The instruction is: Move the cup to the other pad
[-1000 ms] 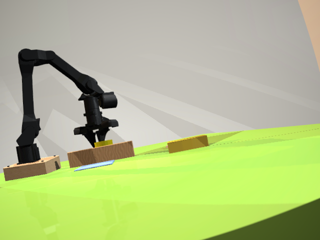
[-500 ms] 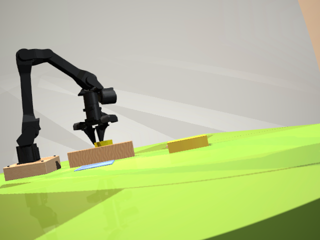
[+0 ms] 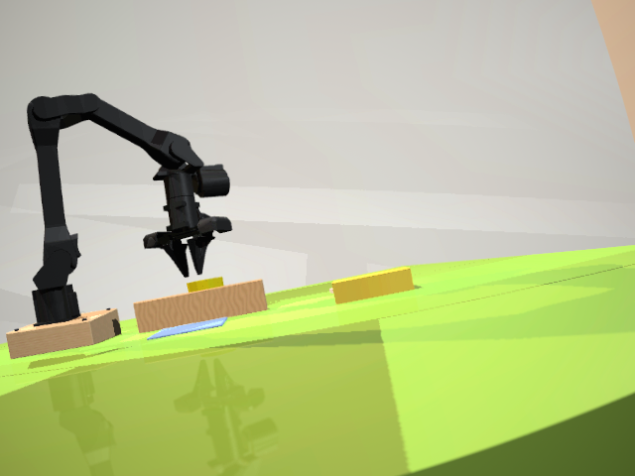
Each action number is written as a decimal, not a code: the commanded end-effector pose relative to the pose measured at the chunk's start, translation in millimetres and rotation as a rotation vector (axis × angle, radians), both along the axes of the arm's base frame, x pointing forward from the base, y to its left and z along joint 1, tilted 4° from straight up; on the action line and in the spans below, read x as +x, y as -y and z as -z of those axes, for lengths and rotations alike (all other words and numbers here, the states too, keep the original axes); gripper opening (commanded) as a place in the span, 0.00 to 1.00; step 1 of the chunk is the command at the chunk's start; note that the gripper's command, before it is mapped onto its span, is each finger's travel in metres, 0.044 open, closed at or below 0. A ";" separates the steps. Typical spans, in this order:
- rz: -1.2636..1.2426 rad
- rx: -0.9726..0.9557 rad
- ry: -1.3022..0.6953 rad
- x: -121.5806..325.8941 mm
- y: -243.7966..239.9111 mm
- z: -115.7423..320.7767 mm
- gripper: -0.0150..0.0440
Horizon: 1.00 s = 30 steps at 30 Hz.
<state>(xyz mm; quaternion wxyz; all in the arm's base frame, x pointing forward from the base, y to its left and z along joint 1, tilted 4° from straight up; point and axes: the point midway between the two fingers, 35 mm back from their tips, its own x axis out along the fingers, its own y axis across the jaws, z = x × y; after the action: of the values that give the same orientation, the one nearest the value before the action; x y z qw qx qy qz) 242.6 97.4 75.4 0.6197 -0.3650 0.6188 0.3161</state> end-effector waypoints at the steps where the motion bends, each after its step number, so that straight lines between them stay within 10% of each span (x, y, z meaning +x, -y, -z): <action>1: 0.002 -0.002 0.004 -0.1 -0.3 -6.5 0.50; 14: 0.000 0.000 0.001 -0.1 -1.0 -7.5 0.99; 30: 0.002 -0.002 0.004 -0.2 -5.8 -60.2 1.00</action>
<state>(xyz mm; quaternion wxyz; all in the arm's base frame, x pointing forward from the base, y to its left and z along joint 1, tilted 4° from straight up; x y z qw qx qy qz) 242.6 102.7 125.4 0.6198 -0.3652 0.6184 0.3164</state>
